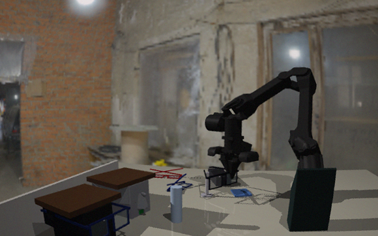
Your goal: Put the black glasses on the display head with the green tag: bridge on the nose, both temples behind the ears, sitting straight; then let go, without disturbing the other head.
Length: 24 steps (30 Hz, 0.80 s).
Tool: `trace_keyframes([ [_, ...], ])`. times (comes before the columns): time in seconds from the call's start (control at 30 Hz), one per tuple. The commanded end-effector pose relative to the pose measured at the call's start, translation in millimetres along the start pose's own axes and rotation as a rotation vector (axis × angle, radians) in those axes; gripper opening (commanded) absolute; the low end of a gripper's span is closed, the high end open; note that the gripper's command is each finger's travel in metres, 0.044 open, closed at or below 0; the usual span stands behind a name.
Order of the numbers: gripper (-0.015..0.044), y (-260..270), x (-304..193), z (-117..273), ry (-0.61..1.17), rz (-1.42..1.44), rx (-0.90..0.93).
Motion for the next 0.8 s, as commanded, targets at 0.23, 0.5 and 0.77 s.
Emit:
trace_keyframes([
  [0.23, 0.0000, -5.0, 6.9, -0.3, 0.000, 0.006, -0.002],
  [0.5, 0.0000, -6.9, 11.7, -0.2, -0.001, 0.006, -0.002],
  [0.77, 0.0000, -8.6, 17.1, -0.2, -0.001, 0.006, -0.002],
])
Point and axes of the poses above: the point midway between the two fingers, 35 mm back from their tips, its own z axis back along the fingers, its own y axis across the jaws, x = y × z, the point moved 7 cm from there along z, back along the fingers, and after that the axes turned 13 degrees about -z, right-handed, at the moved point
